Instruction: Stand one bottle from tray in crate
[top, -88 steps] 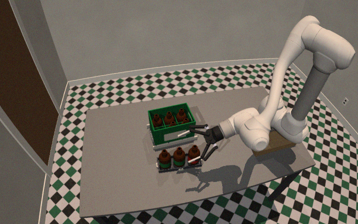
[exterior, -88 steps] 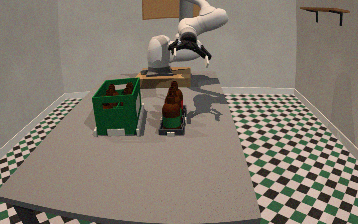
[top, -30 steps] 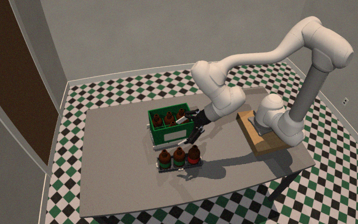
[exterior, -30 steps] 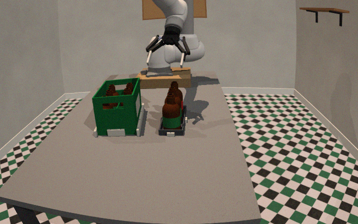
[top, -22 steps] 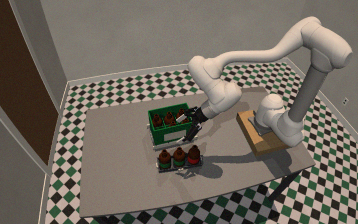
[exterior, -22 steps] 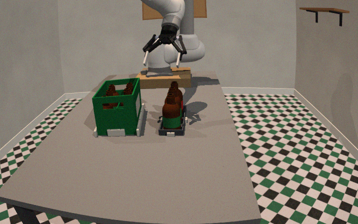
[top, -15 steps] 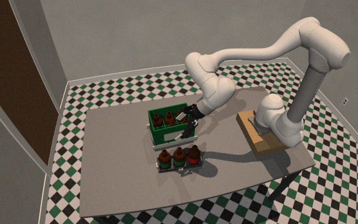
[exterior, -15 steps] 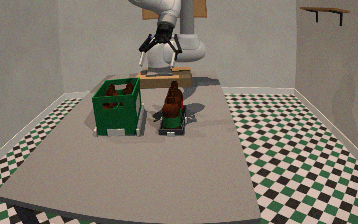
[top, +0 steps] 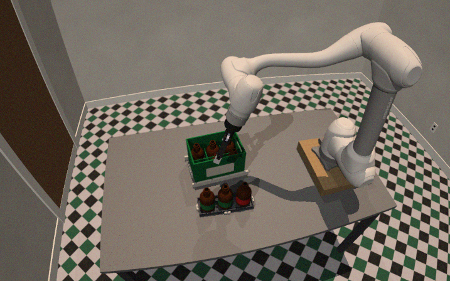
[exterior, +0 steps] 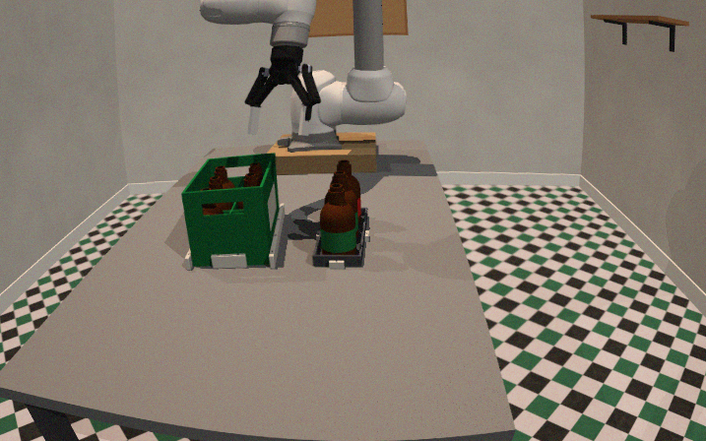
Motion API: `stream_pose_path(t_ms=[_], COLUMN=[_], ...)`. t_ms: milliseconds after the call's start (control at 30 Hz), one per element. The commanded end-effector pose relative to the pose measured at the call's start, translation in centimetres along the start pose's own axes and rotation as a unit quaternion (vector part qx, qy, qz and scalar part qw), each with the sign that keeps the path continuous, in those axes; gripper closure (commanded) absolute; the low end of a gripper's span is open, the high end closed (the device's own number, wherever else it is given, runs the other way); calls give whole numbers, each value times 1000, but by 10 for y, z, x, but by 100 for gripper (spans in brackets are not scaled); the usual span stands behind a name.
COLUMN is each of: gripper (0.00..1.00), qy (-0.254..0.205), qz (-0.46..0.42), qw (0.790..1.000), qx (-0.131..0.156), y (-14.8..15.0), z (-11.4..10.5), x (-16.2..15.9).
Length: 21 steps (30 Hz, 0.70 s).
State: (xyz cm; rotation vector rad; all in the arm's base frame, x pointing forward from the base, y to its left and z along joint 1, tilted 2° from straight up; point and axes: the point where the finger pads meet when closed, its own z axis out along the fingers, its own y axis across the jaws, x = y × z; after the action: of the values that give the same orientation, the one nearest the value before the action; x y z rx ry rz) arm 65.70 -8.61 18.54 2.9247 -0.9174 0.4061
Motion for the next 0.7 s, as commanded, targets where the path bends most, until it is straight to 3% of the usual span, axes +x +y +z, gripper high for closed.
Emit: stream_pose_path(t_ms=[0,67,267,467,500,667], gripper=[0,0,0,0,100,100], qy=[-64,-95,-133,-145,-145,-145], qz=[42,67,97,106,106,106], qw=[997,993,986,983,983,983], qx=[-12,-18,-26,-28,-28,-28], y=[27,41,58,63,63,63], z=[7,9,13,14,14,14], x=[14,21,29,31,31,31])
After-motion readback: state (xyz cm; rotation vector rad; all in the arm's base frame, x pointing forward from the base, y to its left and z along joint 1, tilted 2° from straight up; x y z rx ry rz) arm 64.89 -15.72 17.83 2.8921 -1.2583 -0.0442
